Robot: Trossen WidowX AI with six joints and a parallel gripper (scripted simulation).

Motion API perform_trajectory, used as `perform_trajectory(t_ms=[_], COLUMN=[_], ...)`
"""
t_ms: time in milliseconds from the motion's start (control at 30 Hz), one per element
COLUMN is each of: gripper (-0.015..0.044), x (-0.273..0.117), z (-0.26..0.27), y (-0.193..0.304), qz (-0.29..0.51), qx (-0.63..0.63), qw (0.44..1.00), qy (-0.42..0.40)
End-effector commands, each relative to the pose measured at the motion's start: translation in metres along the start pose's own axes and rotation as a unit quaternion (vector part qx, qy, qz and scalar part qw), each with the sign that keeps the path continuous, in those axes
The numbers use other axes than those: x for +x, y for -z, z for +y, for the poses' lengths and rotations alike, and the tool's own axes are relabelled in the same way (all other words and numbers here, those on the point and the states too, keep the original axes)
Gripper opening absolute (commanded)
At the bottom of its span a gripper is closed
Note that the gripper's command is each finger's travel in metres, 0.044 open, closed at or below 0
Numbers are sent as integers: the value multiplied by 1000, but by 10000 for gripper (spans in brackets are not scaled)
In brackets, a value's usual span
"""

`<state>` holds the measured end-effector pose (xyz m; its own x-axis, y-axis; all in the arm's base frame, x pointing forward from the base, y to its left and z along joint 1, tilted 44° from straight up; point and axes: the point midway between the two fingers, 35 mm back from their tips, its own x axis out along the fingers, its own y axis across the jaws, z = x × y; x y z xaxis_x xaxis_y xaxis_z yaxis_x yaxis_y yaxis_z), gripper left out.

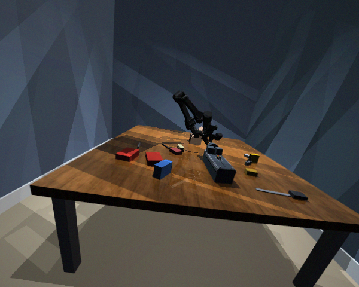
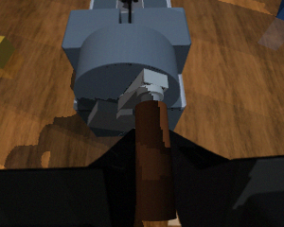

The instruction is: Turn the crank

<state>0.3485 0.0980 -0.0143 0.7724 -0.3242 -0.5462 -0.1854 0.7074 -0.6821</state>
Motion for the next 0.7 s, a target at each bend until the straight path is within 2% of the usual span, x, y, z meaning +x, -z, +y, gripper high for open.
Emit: perform_trajectory(t_ms=[0, 667], gripper=[0, 0], x=[3, 9], z=[-8, -14], y=[3, 9], qz=[5, 5], qx=[5, 4], qw=[1000, 1000], qy=[10, 10])
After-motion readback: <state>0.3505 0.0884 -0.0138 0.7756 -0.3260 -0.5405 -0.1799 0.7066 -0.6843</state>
